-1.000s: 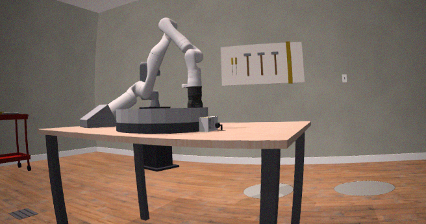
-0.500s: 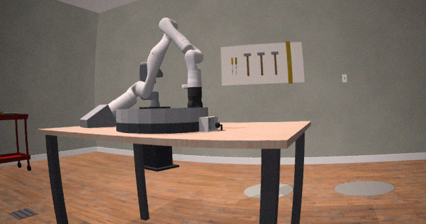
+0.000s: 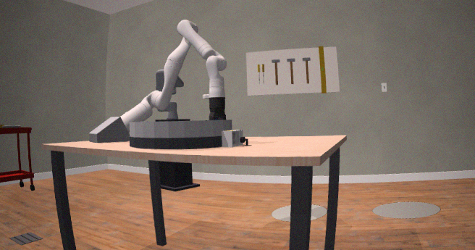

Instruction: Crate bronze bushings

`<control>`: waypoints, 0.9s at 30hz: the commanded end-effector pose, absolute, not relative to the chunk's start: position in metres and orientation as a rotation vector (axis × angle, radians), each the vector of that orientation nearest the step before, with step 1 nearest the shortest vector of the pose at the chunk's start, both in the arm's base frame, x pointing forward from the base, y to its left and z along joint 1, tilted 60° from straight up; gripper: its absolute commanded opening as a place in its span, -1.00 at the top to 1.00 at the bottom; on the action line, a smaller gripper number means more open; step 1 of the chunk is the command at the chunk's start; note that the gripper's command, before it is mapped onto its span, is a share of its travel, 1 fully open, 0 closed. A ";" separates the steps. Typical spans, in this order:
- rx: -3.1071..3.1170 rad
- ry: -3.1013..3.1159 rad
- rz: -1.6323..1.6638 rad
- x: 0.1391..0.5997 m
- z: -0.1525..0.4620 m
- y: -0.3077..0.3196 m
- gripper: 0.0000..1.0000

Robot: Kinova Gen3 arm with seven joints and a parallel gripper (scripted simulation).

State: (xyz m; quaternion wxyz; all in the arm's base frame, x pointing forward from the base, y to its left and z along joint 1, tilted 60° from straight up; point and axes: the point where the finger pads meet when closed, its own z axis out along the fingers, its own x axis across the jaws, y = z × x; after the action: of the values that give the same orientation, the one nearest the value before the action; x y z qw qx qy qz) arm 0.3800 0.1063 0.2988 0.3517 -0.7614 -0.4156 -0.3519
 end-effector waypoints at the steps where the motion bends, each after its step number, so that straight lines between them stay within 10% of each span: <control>1: -1.971 -1.075 -0.912 0.380 0.299 0.106 0.05; 27: -1.971 -1.075 -0.912 0.380 0.299 0.106 0.05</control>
State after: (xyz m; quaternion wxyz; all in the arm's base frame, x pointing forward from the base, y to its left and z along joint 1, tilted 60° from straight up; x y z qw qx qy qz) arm 0.3800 0.1064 0.2988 0.3517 -0.7614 -0.4156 -0.3519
